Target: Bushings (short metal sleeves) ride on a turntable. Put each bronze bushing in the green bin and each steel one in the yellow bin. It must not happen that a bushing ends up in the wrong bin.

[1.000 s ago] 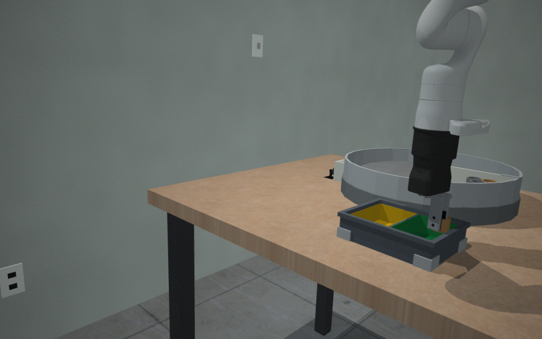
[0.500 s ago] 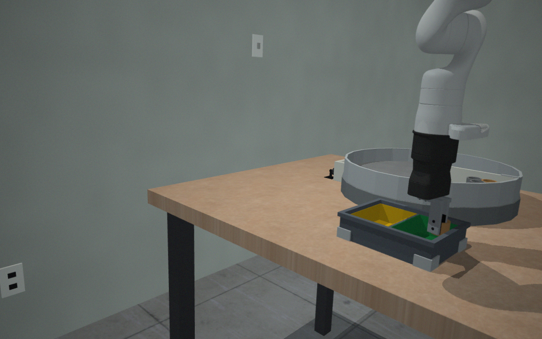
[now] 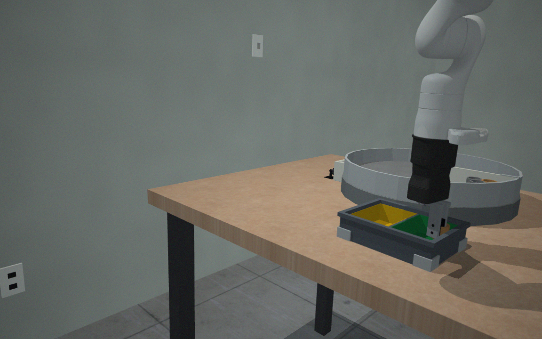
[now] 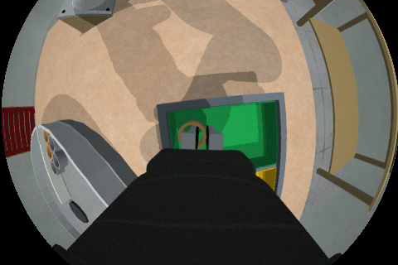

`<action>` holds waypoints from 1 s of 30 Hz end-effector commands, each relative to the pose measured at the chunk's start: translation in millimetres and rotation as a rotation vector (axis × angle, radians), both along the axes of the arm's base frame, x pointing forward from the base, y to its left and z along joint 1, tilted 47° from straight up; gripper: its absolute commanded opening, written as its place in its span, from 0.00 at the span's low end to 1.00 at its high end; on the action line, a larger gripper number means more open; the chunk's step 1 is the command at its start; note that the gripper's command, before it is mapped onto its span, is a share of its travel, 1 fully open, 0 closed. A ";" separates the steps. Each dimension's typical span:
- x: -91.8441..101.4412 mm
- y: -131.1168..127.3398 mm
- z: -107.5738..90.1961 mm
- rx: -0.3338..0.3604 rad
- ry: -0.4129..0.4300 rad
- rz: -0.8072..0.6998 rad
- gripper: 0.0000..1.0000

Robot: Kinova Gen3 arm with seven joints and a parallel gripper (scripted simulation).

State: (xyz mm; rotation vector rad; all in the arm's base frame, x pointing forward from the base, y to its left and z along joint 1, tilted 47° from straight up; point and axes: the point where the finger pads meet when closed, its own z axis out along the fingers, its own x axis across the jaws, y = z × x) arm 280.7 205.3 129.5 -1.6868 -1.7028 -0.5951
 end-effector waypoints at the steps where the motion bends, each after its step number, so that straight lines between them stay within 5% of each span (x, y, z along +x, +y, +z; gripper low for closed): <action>1: -1.0 2.2 -2.0 0.001 0.002 0.001 0.00; 30: -2.0 7.5 -7.0 0.001 0.002 0.001 0.00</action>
